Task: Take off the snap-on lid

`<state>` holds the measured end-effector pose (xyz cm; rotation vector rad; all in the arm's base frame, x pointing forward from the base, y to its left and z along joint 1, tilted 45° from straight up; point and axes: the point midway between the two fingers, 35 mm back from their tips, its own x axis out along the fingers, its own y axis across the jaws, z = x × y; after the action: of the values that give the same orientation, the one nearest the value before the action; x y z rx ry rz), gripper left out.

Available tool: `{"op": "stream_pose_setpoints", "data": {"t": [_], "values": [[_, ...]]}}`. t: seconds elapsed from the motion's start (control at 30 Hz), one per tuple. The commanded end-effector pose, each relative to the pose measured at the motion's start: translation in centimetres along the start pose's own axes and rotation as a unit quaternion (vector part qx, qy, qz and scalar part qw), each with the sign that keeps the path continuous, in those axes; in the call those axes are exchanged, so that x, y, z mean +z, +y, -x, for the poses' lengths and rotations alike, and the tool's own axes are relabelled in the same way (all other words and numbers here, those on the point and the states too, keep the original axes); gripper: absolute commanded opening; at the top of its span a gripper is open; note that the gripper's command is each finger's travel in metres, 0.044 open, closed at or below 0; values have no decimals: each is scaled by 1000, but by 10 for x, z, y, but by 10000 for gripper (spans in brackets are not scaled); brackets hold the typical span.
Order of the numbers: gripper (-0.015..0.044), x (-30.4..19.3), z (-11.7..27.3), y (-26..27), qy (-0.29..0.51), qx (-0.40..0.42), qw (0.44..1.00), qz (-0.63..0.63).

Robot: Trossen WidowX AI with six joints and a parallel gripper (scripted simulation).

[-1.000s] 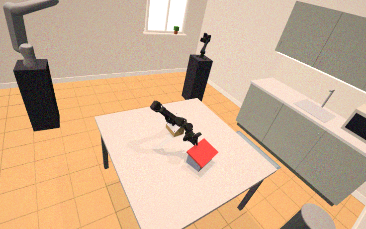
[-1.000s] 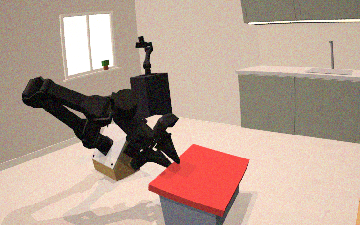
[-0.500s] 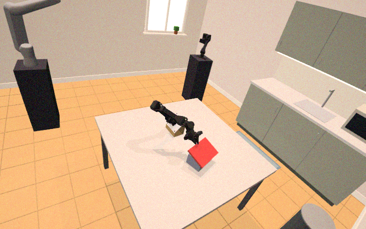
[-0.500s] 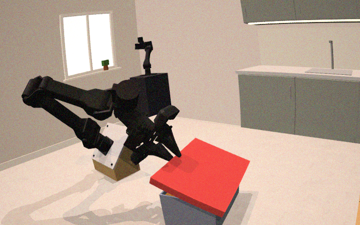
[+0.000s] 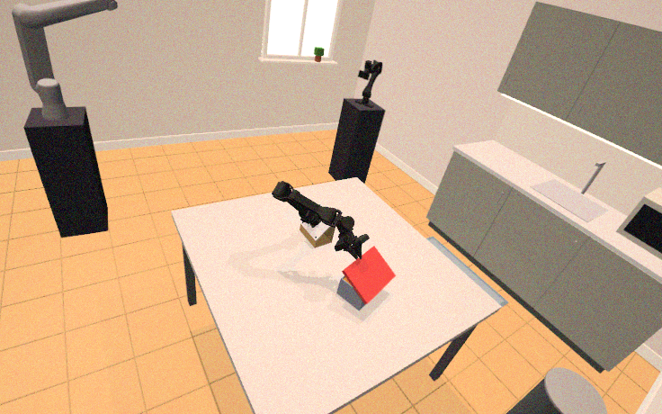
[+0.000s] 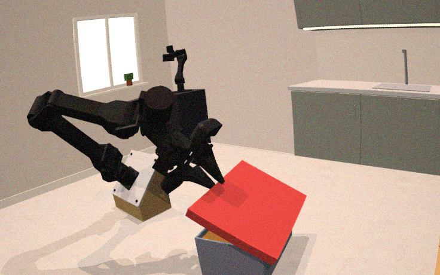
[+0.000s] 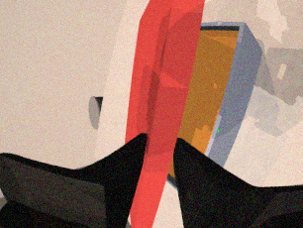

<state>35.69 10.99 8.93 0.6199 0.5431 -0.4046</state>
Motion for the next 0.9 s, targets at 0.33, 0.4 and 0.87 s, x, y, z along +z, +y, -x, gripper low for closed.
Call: {"op": "stream_pose_setpoints", "data": {"t": [0.33,0.4,0.87], "values": [[0,0,10,24,1,8,1000,-3],[0,0,11,26,1,8,1000,-3],[0,0,23,39,1,8,1000,-3]]}}
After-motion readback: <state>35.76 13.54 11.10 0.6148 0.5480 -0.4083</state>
